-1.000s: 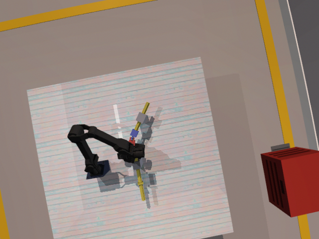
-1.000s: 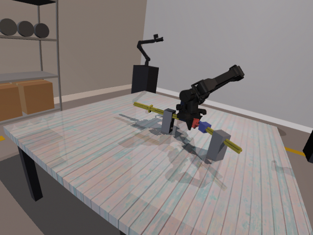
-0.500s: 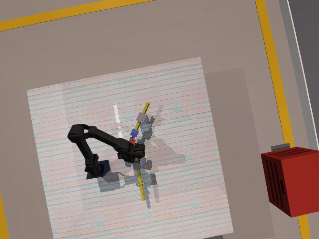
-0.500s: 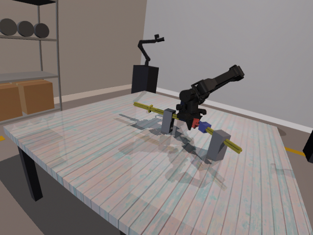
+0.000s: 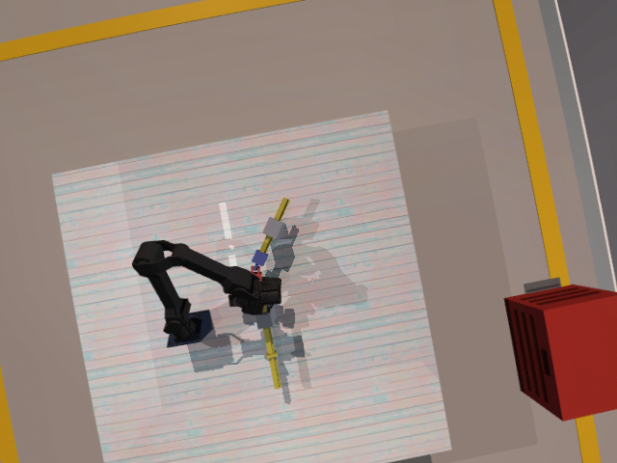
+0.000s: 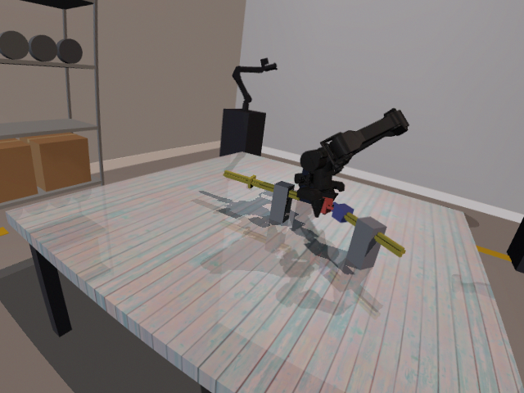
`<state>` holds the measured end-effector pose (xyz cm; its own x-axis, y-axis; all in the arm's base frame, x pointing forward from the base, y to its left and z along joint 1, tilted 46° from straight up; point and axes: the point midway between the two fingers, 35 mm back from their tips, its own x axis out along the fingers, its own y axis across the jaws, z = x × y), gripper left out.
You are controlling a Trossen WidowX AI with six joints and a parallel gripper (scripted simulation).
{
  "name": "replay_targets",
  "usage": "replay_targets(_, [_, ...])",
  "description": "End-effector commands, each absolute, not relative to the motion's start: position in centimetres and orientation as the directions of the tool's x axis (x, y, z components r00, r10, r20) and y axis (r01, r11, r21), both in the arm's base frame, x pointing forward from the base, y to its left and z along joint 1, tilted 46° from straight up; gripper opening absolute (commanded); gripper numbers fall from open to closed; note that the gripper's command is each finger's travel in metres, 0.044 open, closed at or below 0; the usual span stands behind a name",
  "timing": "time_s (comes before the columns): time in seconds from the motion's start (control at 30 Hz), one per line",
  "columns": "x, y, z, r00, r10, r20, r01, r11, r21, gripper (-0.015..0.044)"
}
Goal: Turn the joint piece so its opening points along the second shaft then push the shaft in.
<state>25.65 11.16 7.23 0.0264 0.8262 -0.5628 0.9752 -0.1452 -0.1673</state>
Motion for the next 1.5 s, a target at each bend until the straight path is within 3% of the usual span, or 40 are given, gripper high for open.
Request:
replay_targets(0.0, [25.94, 10.96, 7.29, 0.011, 0.804, -0.595, 0.987, -0.105, -0.123, 0.0])
replay_targets(0.47, [26.83, 10.43, 7.65, -0.009, 0.723, -0.69, 0.999, 0.03, 0.018, 0.0])
replay_targets(1.47, [26.83, 10.42, 7.61, -0.01, 0.723, -0.69, 0.999, 0.03, 0.018, 0.0])
